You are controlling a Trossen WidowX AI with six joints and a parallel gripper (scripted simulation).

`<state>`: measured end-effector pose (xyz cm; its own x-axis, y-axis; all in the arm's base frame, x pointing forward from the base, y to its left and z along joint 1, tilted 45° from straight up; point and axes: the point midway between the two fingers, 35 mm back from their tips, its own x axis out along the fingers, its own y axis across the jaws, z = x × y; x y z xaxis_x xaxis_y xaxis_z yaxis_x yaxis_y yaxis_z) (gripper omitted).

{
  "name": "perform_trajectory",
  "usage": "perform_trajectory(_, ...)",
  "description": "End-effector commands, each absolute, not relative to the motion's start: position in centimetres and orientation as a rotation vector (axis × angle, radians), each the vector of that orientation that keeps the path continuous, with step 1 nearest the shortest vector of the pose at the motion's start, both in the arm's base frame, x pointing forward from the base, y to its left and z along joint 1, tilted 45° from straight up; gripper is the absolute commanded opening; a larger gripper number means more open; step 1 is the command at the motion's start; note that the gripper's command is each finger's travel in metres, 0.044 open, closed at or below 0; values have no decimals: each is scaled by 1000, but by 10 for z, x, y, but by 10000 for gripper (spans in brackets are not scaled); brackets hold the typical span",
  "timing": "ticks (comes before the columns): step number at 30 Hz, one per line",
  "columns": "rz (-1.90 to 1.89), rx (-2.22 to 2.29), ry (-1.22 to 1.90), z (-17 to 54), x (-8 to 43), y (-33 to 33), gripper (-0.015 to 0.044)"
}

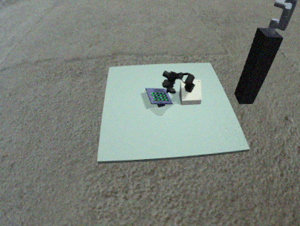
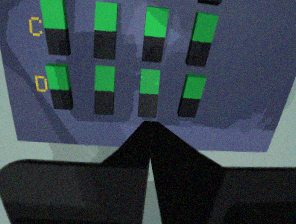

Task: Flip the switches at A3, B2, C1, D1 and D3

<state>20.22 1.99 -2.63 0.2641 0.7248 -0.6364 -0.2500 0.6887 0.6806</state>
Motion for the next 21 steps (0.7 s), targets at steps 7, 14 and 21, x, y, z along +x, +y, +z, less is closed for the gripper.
perform_trajectory(7, 694, 514, 1115, -35, 205, 31, 0)
perform_trajectory(14, 693, 514, 1116, -41, 207, 36, 0)
perform_trajectory(21, 693, 514, 1115, -45, 209, 41, 0)
